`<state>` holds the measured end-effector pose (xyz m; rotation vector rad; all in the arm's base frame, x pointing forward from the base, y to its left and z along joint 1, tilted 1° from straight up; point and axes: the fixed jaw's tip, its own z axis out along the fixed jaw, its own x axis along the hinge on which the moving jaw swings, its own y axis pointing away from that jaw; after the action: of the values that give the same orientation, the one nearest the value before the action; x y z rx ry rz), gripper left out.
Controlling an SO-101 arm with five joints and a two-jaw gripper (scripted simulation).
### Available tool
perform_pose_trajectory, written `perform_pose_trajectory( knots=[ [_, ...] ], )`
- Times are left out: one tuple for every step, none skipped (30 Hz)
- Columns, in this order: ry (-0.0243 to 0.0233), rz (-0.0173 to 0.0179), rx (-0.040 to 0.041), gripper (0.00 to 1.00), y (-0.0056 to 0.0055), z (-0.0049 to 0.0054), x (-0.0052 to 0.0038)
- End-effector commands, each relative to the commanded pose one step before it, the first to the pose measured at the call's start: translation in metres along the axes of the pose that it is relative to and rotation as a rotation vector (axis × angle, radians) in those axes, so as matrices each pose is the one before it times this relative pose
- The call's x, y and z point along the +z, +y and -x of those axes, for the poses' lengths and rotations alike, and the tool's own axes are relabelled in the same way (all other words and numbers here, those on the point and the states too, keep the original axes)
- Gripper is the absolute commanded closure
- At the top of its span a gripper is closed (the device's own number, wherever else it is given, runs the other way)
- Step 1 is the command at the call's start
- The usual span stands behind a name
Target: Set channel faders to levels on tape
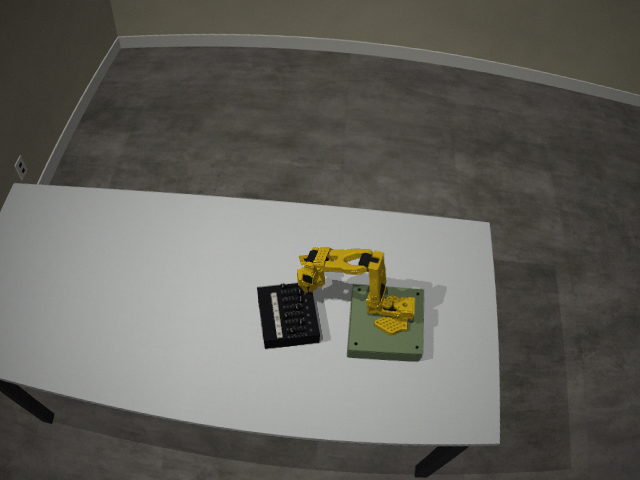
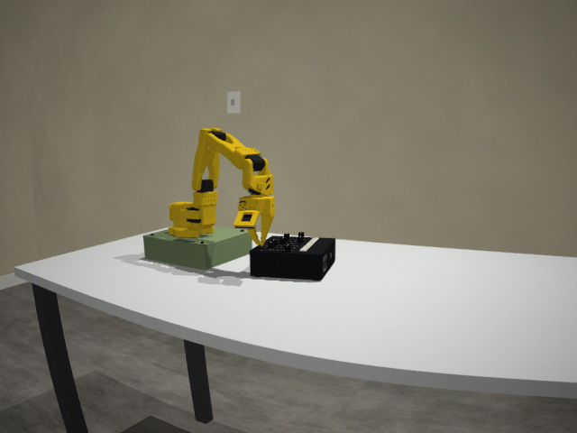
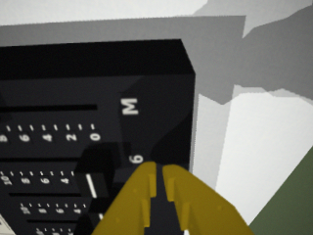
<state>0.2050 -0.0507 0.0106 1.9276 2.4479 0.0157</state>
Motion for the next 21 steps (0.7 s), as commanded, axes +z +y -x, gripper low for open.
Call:
perform_pose_trajectory(
  knots=[
    [0.00738,-0.01124,-0.00320,1.00,-0.00137,-0.00323,0.003961],
    [0.00000,0.00000,0.00000,1.00,0.00000,0.00000,0.000000],
    [0.00000,0.00000,0.00000,1.00,0.00000,0.00000,0.000000],
    [0.00000,0.00001,0.00000,1.00,0.00000,0.00000,0.000003],
    [0.00000,-0.00001,0.00000,1.00,-0.00001,-0.00001,0.000026],
    [0.00000,0.00001,0.00000,1.00,-0.00002,-0.00002,0.000059],
    [0.00000,0.00000,0.00000,1.00,-0.00004,-0.00004,0.000099],
    [0.00000,0.00001,0.00000,1.00,-0.00006,-0.00006,0.000134],
    [0.00000,0.00000,0.00000,1.00,-0.00007,-0.00007,0.000165],
    [0.00000,0.00001,0.00000,1.00,-0.00008,-0.00008,0.000183],
    [0.00000,0.00000,0.00000,1.00,-0.00008,-0.00008,0.000191],
    [0.00000,0.00001,0.00000,1.00,-0.00008,-0.00008,0.000183],
    [0.00000,0.00000,0.00000,1.00,-0.00007,-0.00007,0.000165],
    [0.00000,0.00001,0.00000,1.00,-0.00006,-0.00006,0.000134],
    [0.00000,0.00000,0.00000,1.00,-0.00004,-0.00004,0.000098],
    [0.00000,0.00001,0.00000,1.00,-0.00003,-0.00002,0.000058],
    [0.00000,-0.00001,0.00000,1.00,-0.00001,-0.00001,0.000026],
    [0.00000,0.00001,0.00000,1.00,0.00000,0.00000,0.000003],
    [0.00000,0.00000,0.00000,1.00,0.00000,0.00000,0.000000],
    [0.00000,0.00000,0.00000,1.00,0.00000,0.00000,0.000000],
    [0.00000,-0.00001,0.00000,1.00,0.00001,0.00000,0.000001]
  ],
)
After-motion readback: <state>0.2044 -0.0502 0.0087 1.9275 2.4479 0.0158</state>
